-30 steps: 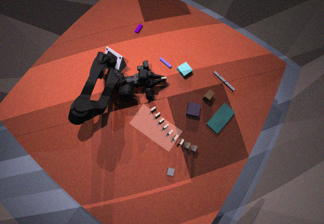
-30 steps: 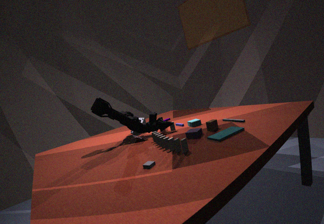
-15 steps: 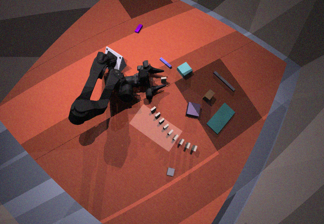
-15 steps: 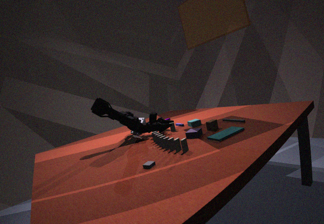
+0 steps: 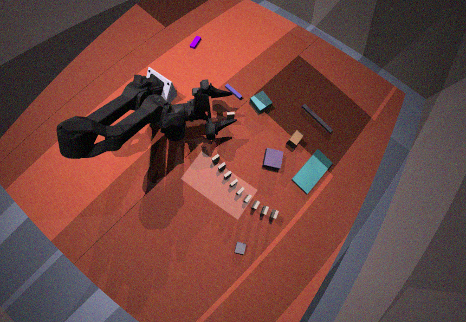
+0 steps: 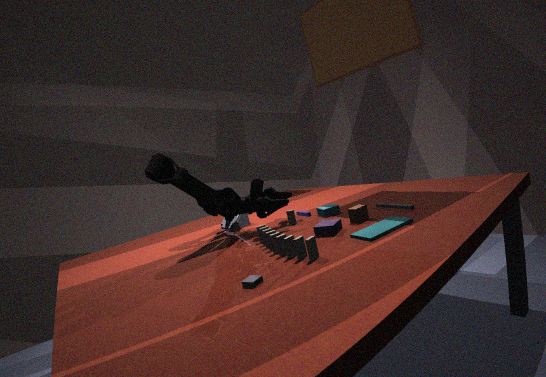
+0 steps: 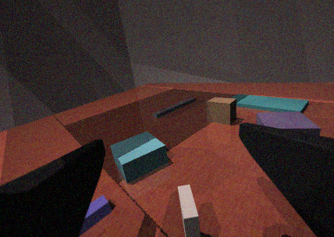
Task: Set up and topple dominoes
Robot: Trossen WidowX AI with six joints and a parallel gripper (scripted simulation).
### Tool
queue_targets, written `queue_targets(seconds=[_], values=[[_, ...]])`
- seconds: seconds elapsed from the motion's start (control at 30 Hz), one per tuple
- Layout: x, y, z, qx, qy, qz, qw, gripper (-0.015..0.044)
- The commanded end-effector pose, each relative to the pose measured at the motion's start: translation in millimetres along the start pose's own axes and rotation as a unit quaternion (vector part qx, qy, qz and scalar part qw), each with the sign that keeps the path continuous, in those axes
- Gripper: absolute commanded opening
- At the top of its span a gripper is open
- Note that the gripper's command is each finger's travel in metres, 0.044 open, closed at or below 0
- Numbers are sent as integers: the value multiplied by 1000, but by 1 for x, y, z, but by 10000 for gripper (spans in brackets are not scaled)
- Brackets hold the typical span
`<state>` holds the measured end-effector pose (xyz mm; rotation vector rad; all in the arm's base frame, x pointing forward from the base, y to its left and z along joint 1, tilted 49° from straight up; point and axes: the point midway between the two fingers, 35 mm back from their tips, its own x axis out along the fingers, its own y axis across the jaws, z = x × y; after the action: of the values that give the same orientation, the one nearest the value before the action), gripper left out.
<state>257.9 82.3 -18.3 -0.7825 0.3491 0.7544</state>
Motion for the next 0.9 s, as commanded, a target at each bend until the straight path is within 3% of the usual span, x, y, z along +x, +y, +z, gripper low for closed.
queue_targets(seconds=[0.0, 0.3, 0.5, 0.7, 0.87], values=[[13, -10, -4, 68, 27, 1, 997, 440], [58, -34, 2, 296, 106, 11, 949, 440], [79, -21, 0, 390, 234, 7, 890, 440], [80, -9, 14, 450, 392, -67, 799, 440], [68, 0, 33, 459, 455, -141, 750, 440]])
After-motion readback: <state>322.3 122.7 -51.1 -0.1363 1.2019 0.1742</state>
